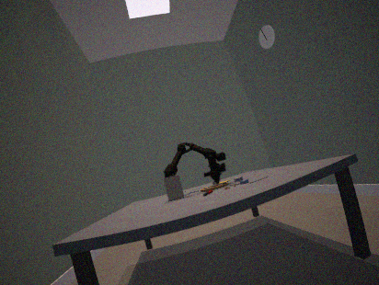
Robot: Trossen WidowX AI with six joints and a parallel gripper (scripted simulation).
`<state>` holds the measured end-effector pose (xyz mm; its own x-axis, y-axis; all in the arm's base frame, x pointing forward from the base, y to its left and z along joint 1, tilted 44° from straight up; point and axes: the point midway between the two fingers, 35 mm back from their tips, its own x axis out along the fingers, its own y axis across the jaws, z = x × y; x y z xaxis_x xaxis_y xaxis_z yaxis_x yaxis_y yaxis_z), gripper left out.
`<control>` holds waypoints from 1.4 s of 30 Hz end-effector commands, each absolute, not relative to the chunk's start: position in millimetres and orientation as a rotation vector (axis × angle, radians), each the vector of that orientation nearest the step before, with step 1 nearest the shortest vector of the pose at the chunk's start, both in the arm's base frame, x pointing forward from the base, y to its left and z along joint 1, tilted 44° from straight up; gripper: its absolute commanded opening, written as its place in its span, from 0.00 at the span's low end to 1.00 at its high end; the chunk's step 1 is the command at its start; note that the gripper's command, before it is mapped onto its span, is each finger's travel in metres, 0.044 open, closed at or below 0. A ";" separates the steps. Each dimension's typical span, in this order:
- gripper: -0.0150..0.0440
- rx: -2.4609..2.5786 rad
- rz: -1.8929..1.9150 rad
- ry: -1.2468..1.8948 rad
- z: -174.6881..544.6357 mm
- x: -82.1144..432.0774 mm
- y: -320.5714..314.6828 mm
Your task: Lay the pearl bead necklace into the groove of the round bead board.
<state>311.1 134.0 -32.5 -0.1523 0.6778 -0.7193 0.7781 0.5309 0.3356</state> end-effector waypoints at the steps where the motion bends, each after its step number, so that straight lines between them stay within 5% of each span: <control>1: 0.25 1.199 -0.139 1.877 -28.0 313.6 136.9; 20: 0.25 1.199 -0.138 1.877 -33.8 312.4 142.4; 36: 0.97 1.199 -0.138 1.876 -28.3 313.7 137.2; 42: 1.00 1.199 -0.139 1.877 -28.4 314.1 136.6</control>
